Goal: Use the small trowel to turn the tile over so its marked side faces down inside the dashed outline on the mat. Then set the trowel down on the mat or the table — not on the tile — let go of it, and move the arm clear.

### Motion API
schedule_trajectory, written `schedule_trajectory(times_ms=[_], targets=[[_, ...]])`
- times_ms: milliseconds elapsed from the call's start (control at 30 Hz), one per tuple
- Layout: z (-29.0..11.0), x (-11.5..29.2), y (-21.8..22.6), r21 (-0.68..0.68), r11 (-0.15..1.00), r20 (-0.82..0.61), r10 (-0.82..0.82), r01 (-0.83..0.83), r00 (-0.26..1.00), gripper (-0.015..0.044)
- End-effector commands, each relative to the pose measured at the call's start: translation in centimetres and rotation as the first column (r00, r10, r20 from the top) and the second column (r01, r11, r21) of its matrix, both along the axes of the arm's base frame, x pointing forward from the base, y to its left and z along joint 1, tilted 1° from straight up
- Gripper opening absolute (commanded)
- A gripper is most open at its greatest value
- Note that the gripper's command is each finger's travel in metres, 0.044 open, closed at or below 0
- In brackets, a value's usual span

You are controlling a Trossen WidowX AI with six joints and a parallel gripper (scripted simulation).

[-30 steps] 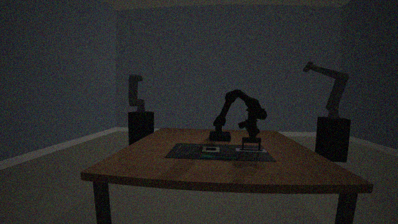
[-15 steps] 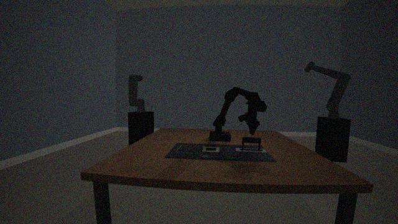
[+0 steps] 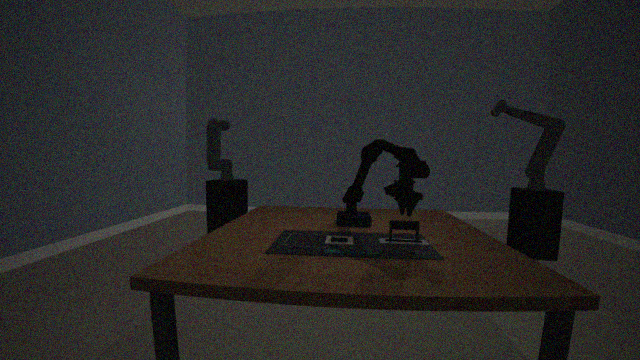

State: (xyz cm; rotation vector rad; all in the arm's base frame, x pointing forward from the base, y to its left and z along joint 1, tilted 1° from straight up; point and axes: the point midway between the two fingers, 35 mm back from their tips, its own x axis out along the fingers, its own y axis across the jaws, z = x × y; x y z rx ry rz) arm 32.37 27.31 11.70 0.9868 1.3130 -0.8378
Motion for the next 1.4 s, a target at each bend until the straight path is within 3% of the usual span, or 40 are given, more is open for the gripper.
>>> schedule_trajectory(times_ms=[0, 300, 600, 1000, 1367], targets=[[0.0, -0.1, 0.2, -0.012, 0.994, 0.037, 0.110, -0.110, 0.993, 0.0300], [-0.7, -0.2, 0.6, -0.076, 0.919, 0.115, 0.393, -0.387, 0.912, 0.0300], [-1.2, -0.2, 1.1, -0.182, 0.775, 0.172, 0.632, -0.606, 0.756, 0.0300], [-1.8, -0.8, 1.4, -0.357, 0.481, 0.167, 0.876, -0.801, 0.452, 0.0300], [-2.4, -1.5, 1.5, -0.504, 0.169, 0.081, 0.986, -0.847, 0.149, 0.0300]])
